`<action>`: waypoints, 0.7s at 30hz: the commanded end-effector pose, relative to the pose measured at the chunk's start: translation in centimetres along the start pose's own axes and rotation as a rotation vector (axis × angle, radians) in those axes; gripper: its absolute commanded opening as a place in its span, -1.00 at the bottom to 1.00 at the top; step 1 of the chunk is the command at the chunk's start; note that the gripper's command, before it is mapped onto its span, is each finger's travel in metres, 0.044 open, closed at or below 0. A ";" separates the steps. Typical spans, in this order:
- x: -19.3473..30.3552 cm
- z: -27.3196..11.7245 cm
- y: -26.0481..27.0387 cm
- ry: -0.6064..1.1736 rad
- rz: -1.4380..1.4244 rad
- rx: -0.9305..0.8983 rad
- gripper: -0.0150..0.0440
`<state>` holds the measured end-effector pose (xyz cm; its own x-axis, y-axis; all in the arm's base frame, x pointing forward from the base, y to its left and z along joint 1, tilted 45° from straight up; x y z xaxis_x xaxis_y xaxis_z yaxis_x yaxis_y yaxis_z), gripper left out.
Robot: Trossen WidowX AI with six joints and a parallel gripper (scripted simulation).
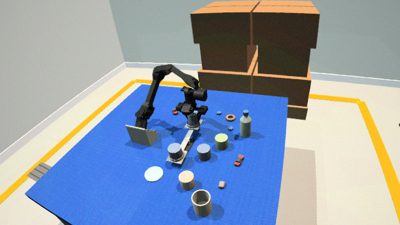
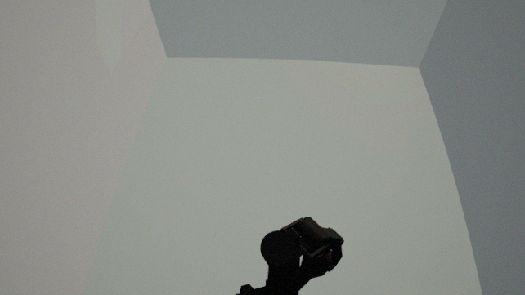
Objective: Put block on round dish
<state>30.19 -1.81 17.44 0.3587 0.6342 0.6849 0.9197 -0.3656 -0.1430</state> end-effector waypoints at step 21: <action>0.2 -3.4 0.3 0.007 0.017 -0.032 -0.49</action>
<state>29.74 -3.86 19.26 0.3858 0.6285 0.6754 0.9064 -0.3947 -0.1504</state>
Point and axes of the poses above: the point midway between the two fingers, 35 mm back from their tips, its own z axis out along the fingers, its own y axis across the jaws, x = y × z, the point moved 5 cm from there along -z, back along the fingers, and after that the axes turned 12 degrees about z, right-handed, at the moved point
